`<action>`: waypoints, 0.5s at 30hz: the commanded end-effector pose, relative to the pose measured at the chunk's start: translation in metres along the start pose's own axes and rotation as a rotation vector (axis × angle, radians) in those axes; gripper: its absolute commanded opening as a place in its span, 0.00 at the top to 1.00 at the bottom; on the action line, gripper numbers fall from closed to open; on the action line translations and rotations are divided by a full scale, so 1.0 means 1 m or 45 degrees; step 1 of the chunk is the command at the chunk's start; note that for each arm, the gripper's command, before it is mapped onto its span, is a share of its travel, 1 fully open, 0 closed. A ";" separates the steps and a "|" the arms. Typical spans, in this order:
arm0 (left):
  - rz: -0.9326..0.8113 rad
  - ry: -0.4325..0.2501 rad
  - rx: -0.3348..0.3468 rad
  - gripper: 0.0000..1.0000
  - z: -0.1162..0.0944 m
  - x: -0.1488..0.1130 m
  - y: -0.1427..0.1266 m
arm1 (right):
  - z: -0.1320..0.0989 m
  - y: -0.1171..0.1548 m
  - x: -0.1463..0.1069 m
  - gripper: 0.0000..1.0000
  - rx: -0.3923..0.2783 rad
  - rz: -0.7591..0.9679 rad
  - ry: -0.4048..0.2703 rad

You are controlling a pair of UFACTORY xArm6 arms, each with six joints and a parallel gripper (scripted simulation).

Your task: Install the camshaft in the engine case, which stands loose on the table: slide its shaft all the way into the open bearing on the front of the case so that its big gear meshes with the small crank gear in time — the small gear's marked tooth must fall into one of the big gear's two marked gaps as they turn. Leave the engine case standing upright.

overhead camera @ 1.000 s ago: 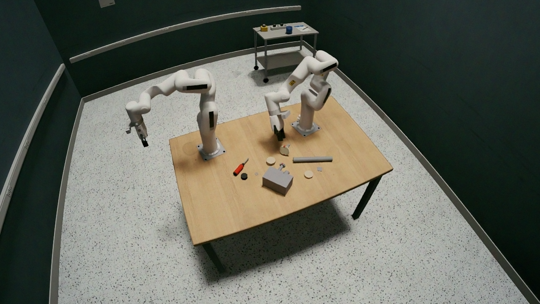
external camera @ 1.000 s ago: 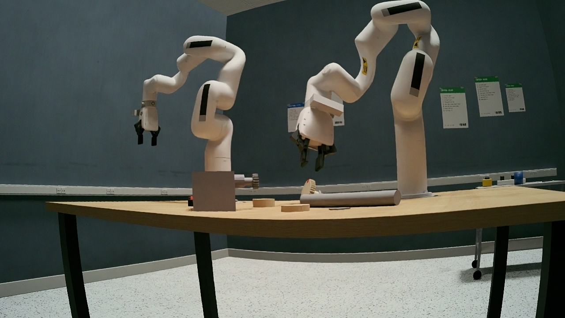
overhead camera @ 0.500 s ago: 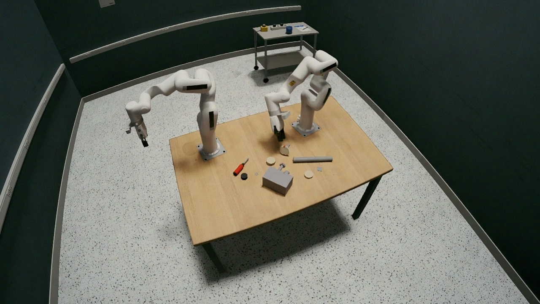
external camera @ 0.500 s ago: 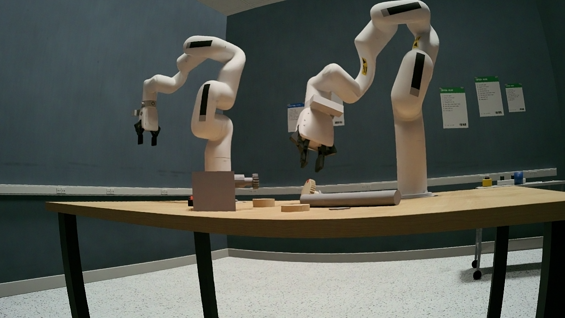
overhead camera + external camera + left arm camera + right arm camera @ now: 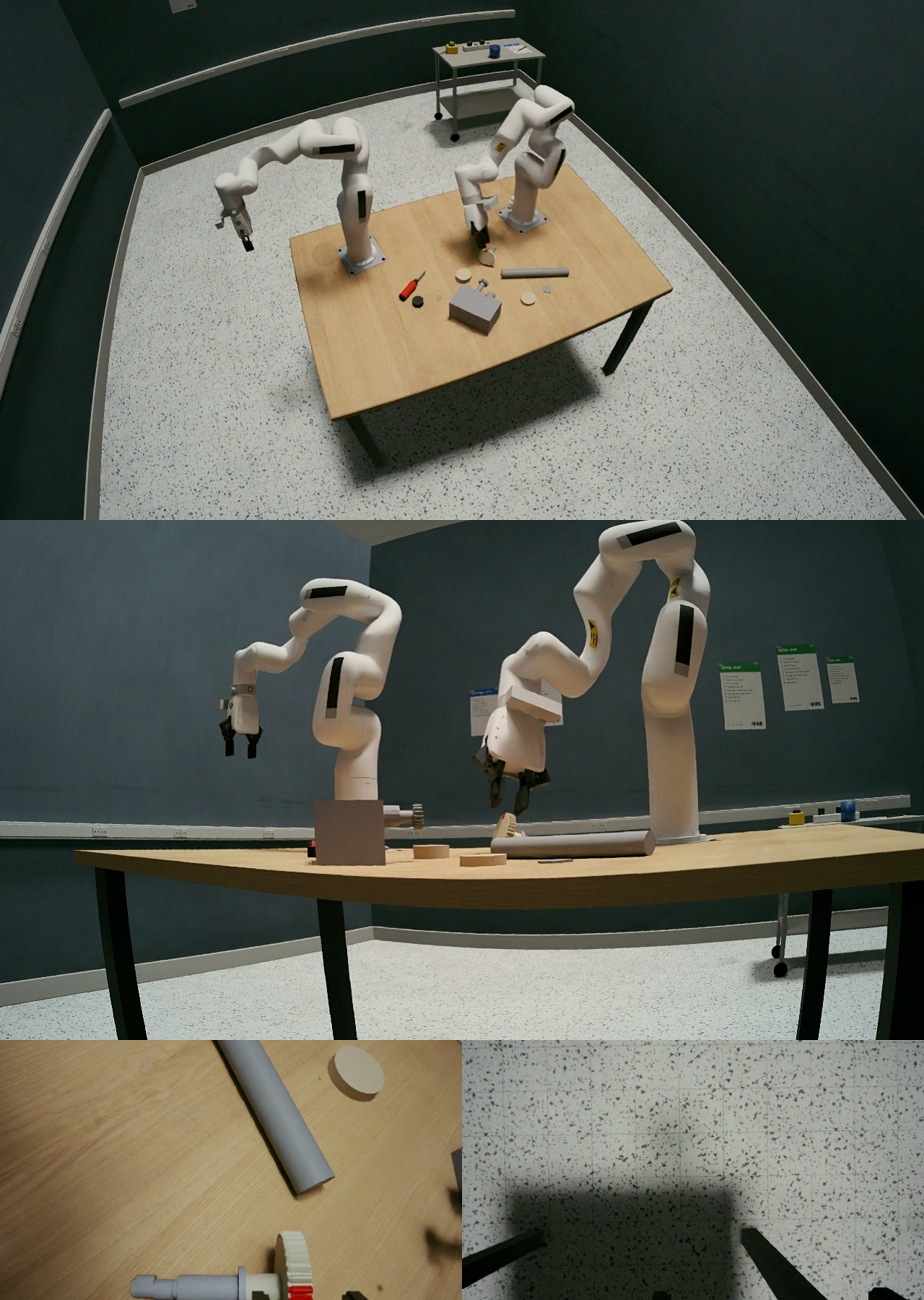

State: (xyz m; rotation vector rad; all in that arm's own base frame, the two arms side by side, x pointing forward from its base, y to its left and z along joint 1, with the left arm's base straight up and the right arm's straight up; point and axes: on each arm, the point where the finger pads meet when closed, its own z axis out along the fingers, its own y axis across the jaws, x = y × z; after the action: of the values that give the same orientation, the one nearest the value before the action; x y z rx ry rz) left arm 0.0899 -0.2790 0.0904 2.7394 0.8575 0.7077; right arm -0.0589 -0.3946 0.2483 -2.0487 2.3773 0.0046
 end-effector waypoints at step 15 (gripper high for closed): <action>-0.002 -0.002 -0.005 0.63 0.030 -0.001 0.002 | -0.002 0.000 0.001 0.00 0.000 0.000 0.006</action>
State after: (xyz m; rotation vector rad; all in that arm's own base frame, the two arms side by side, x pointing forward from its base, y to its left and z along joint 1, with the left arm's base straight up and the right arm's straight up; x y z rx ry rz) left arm 0.1035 -0.2804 0.0665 2.7393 0.8576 0.7077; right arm -0.0589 -0.3946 0.2483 -2.0487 2.3773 0.0046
